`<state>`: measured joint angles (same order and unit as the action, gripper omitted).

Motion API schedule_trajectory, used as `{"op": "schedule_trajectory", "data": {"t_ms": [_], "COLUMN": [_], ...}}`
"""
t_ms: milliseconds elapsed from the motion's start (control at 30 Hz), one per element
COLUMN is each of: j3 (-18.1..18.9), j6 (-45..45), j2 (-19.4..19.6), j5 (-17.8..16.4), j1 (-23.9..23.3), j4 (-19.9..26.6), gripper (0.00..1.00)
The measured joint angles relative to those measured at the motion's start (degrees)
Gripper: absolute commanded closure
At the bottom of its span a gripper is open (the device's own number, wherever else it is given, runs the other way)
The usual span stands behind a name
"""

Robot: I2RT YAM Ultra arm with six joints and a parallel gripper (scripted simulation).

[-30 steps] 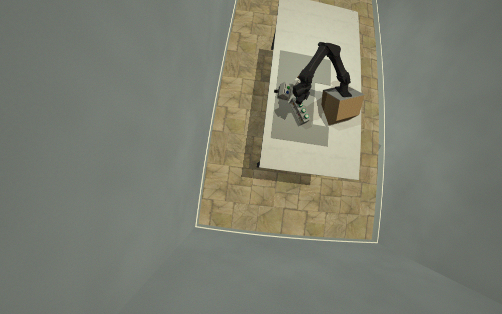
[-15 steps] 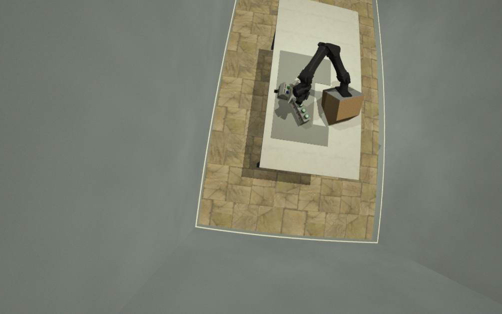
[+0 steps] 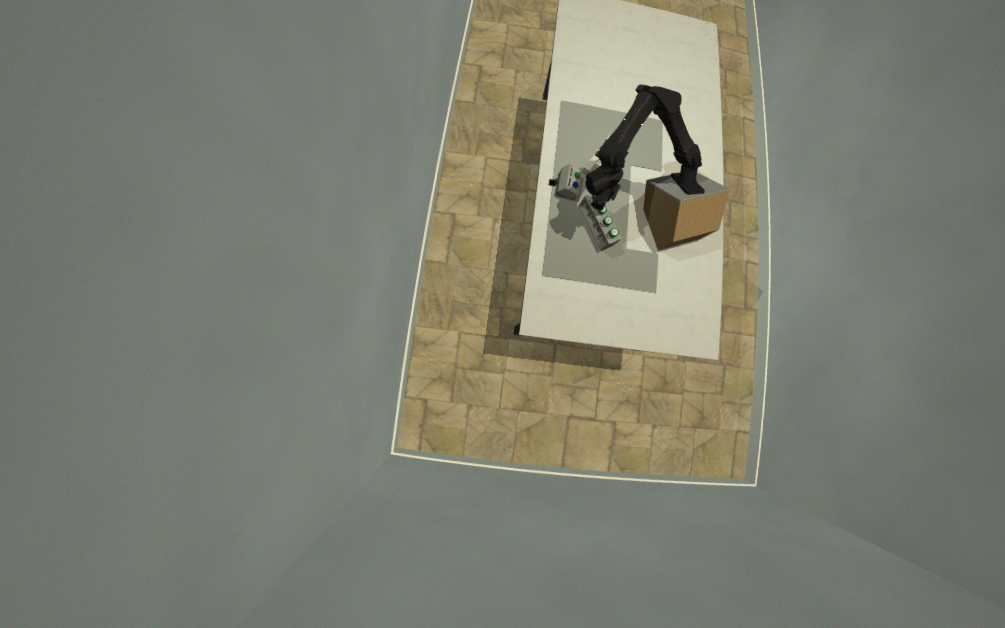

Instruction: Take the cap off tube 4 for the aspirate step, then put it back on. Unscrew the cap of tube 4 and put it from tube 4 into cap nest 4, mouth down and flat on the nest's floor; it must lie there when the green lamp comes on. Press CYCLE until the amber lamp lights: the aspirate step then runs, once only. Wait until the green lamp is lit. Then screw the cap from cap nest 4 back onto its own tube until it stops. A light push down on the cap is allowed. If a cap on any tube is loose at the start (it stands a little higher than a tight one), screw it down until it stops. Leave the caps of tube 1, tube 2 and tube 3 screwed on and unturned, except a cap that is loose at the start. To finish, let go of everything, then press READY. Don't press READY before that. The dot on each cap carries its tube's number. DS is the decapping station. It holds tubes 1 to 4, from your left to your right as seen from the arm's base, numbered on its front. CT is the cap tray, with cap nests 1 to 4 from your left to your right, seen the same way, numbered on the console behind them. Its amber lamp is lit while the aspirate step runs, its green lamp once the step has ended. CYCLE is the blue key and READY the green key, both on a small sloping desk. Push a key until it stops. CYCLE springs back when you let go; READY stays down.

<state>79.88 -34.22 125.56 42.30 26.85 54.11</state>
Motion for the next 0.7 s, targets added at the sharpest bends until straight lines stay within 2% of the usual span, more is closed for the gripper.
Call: {"op": "schedule_trajectory", "data": {"t_ms": [700], "j3": [0.0], "j6": [-0.5], "j2": [-0.5], "j5": [0.0], "j1": [-0.2], "j4": [-0.1], "gripper": [1.0]}}
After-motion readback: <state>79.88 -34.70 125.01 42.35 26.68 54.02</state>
